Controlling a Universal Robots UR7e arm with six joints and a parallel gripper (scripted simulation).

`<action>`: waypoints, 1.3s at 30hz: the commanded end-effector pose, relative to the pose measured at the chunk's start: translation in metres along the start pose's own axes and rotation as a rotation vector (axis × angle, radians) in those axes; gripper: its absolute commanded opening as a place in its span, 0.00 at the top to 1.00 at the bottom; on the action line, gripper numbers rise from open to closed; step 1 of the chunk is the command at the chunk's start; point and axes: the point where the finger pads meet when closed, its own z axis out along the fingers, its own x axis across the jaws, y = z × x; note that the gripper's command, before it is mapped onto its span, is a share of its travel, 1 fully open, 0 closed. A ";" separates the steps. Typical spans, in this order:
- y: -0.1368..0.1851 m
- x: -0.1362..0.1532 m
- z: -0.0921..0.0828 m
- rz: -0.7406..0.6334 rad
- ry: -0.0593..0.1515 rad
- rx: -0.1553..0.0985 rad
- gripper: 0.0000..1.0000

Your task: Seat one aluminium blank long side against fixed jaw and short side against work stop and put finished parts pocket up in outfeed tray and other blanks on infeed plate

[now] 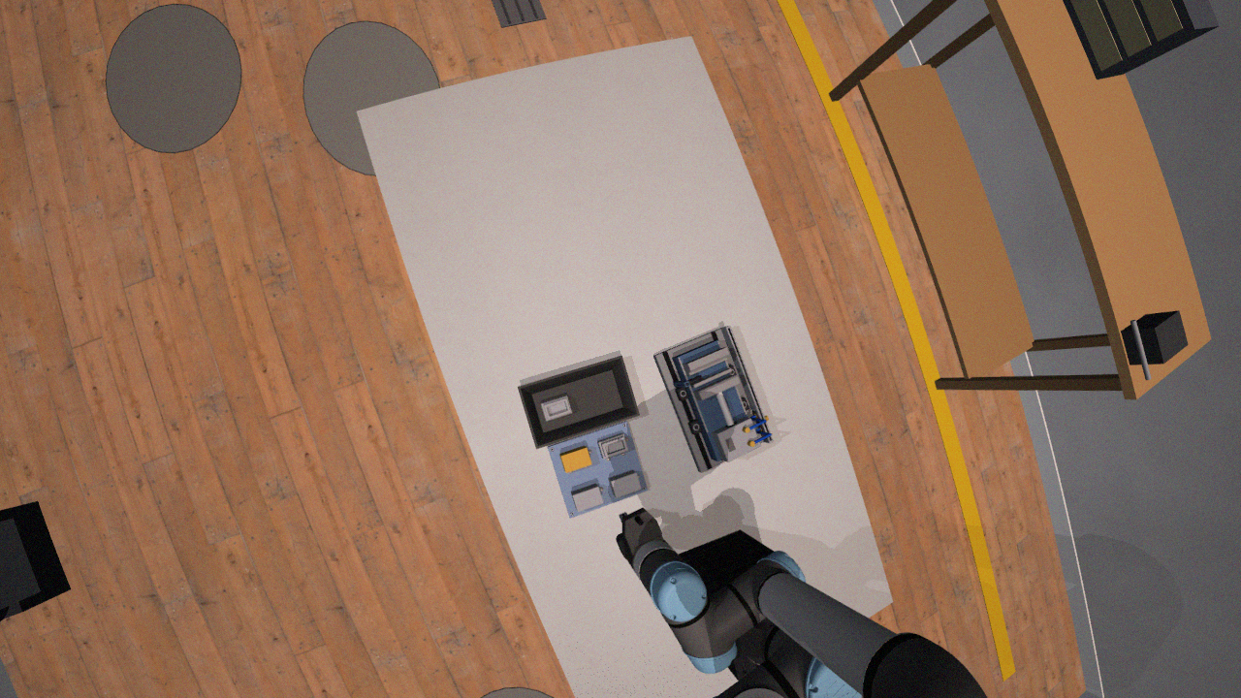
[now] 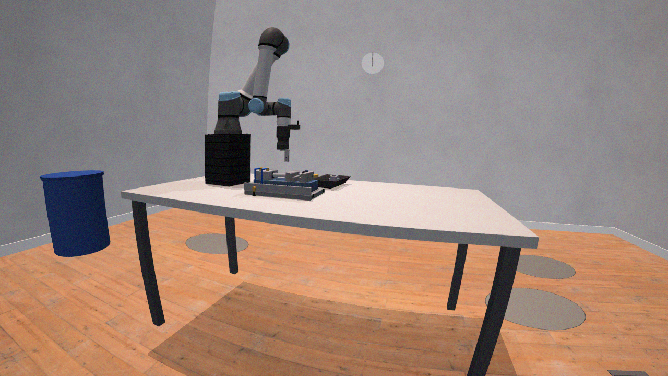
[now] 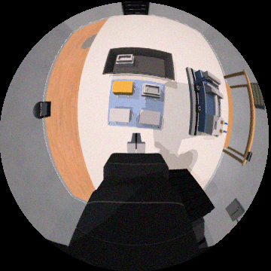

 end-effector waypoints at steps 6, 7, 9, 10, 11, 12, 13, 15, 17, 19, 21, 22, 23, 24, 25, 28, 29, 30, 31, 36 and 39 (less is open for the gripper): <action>-0.001 -0.001 0.000 -0.001 -0.001 0.002 1.00; -0.001 -0.001 0.000 -0.001 -0.001 0.002 1.00; -0.001 -0.001 -0.001 -0.001 -0.001 0.003 1.00; -0.001 -0.001 -0.002 -0.001 -0.001 0.003 1.00; -0.001 -0.001 -0.002 -0.001 -0.001 0.003 1.00; -0.001 -0.001 -0.003 -0.001 -0.001 0.003 1.00; -0.001 -0.001 -0.004 -0.001 -0.001 0.003 1.00; -0.001 -0.001 -0.005 -0.001 -0.001 0.002 1.00; 0.000 -0.001 -0.006 -0.001 -0.001 0.002 1.00; 0.000 -0.001 -0.009 -0.001 -0.001 0.002 1.00; 0.000 -0.001 -0.012 -0.001 -0.001 0.001 1.00; 0.001 -0.001 -0.014 -0.001 -0.001 0.001 1.00; 0.001 -0.001 -0.016 -0.001 -0.001 0.000 1.00; 0.001 -0.001 -0.018 -0.001 -0.001 0.000 1.00; 0.001 -0.001 -0.020 -0.001 -0.001 0.000 1.00; 0.000 -0.001 -0.028 -0.001 -0.001 0.002 1.00; -0.001 -0.001 -0.031 -0.001 -0.001 0.003 1.00; -0.001 -0.001 -0.033 -0.001 -0.001 0.004 1.00; -0.002 -0.001 -0.036 -0.001 -0.001 0.005 1.00; -0.003 -0.001 -0.044 -0.001 -0.001 0.006 1.00; -0.003 -0.001 -0.052 -0.001 -0.001 0.006 1.00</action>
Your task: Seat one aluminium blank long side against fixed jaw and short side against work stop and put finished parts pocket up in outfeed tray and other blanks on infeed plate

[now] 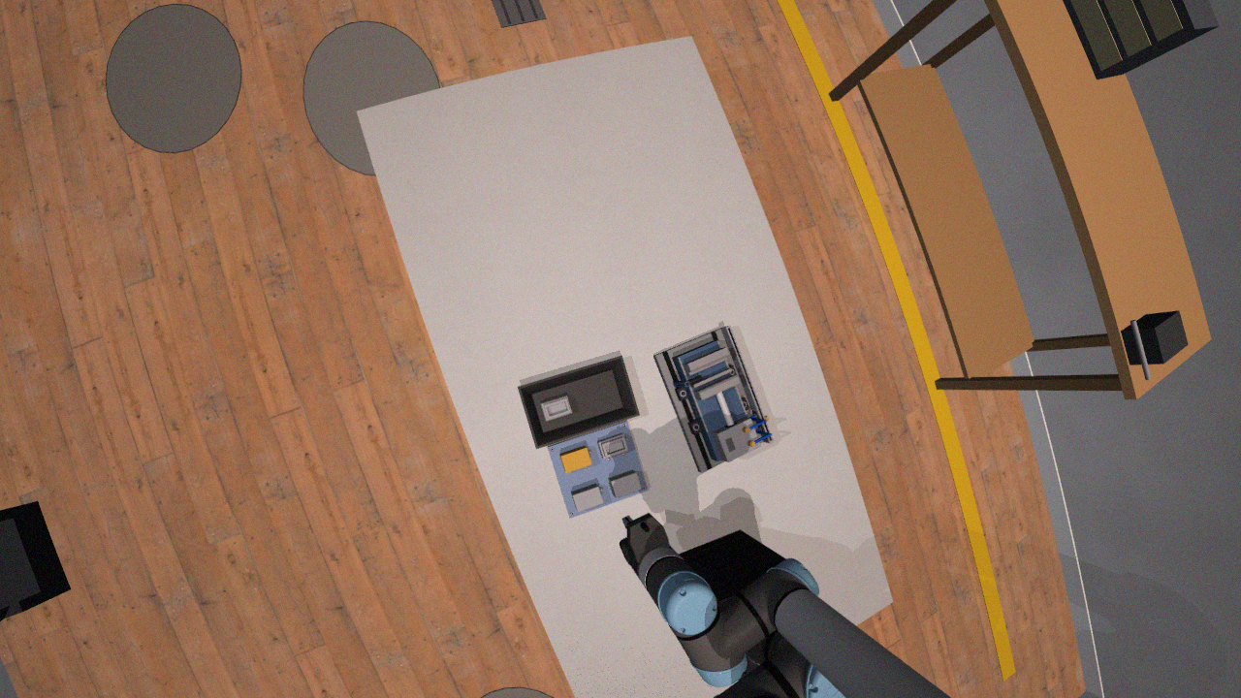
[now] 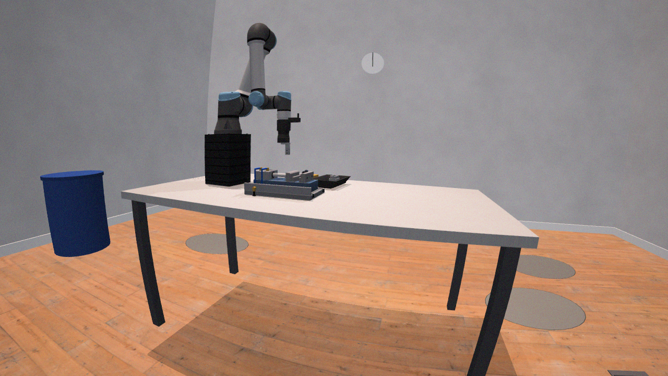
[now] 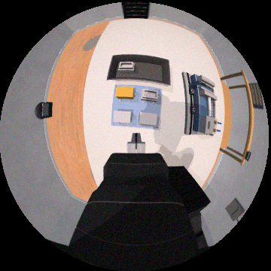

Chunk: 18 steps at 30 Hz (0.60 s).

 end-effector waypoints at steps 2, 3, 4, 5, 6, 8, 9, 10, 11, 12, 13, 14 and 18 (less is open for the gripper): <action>0.000 -0.001 -0.018 -0.001 0.001 -0.009 1.00; 0.000 -0.001 -0.020 -0.001 0.001 -0.009 1.00; 0.000 -0.001 -0.022 -0.001 0.001 -0.009 1.00; 0.000 -0.001 -0.024 -0.001 0.001 -0.009 1.00; 0.000 -0.001 -0.026 -0.001 0.001 -0.009 1.00; 0.000 -0.001 -0.028 -0.001 0.001 -0.009 1.00; 0.000 -0.001 -0.029 -0.001 0.001 -0.009 1.00; 0.000 -0.001 -0.029 -0.001 0.001 -0.009 1.00; 0.000 -0.001 -0.029 -0.001 0.001 -0.009 1.00; 0.000 -0.001 -0.030 -0.001 0.001 -0.009 1.00; 0.000 -0.001 -0.031 -0.001 0.001 -0.009 1.00; 0.000 -0.001 -0.032 -0.001 0.001 -0.009 1.00; 0.000 -0.001 -0.033 -0.001 0.001 -0.009 1.00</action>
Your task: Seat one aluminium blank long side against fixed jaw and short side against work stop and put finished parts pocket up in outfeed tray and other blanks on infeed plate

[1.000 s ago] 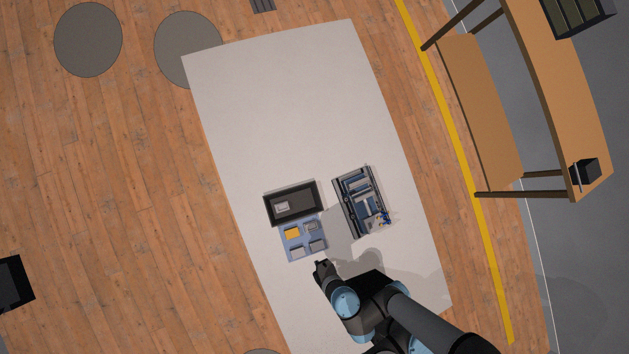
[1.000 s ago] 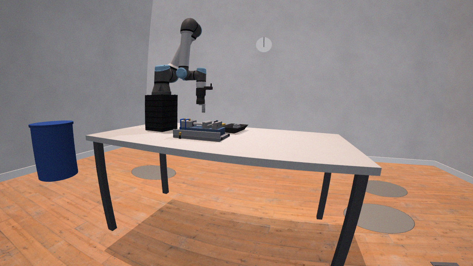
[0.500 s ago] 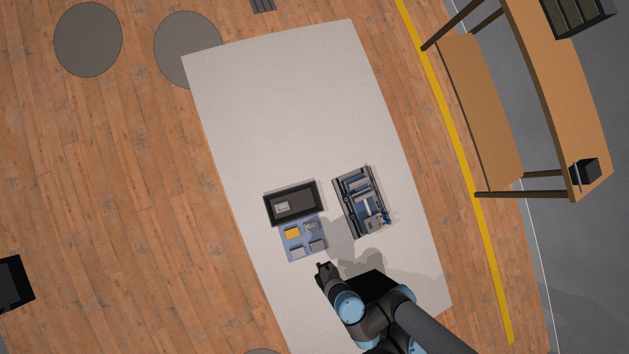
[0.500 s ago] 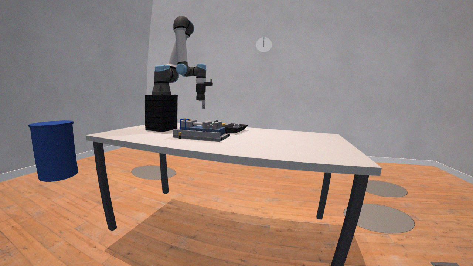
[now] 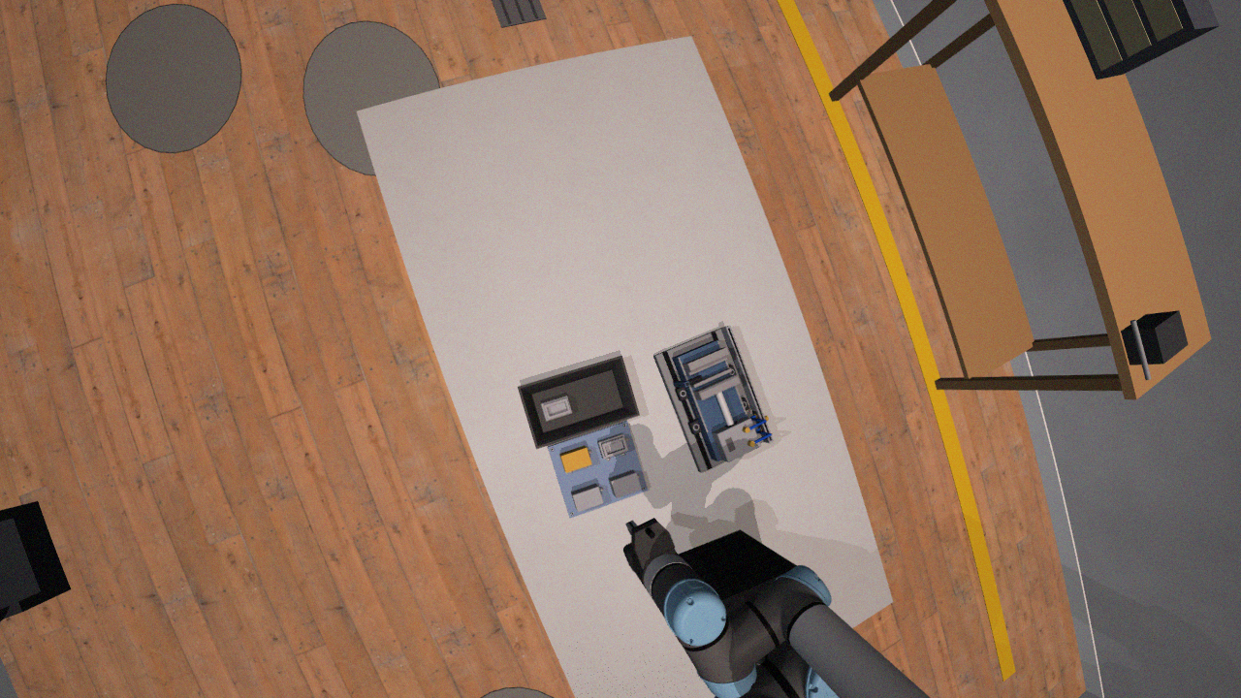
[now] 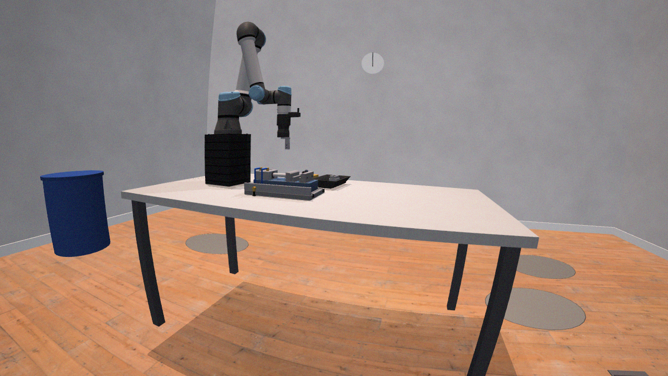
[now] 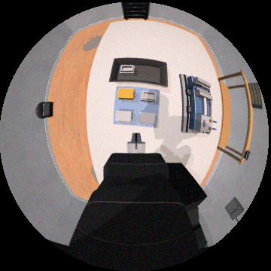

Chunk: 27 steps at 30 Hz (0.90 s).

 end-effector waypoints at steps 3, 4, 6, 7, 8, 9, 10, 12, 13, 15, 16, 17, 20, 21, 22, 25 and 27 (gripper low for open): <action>-0.001 -0.001 -0.004 -0.001 0.000 -0.002 1.00; -0.002 -0.001 -0.004 -0.001 0.000 -0.002 1.00; -0.007 0.000 -0.003 0.000 0.000 -0.006 1.00; -0.012 0.000 -0.003 0.001 0.000 -0.006 1.00; -0.018 0.000 -0.003 0.001 0.000 -0.006 1.00; -0.018 0.000 -0.003 0.001 0.000 -0.006 1.00; -0.018 0.000 -0.003 0.001 0.000 -0.006 1.00; -0.036 0.001 -0.003 0.001 0.000 -0.006 1.00; -0.046 0.002 -0.003 0.001 0.000 -0.006 1.00; -0.071 0.003 -0.003 0.001 0.000 -0.006 1.00; -0.080 0.004 -0.003 0.001 0.000 -0.006 1.00; -0.085 0.005 -0.003 0.001 0.000 -0.006 1.00; -0.109 0.007 -0.003 0.001 0.000 -0.006 1.00; -0.118 0.008 -0.003 0.001 0.000 -0.006 1.00; -0.127 0.009 -0.003 0.001 0.000 -0.006 1.00; -0.150 0.013 -0.002 0.001 0.000 -0.006 1.00; -0.150 0.013 -0.002 0.001 0.000 -0.006 1.00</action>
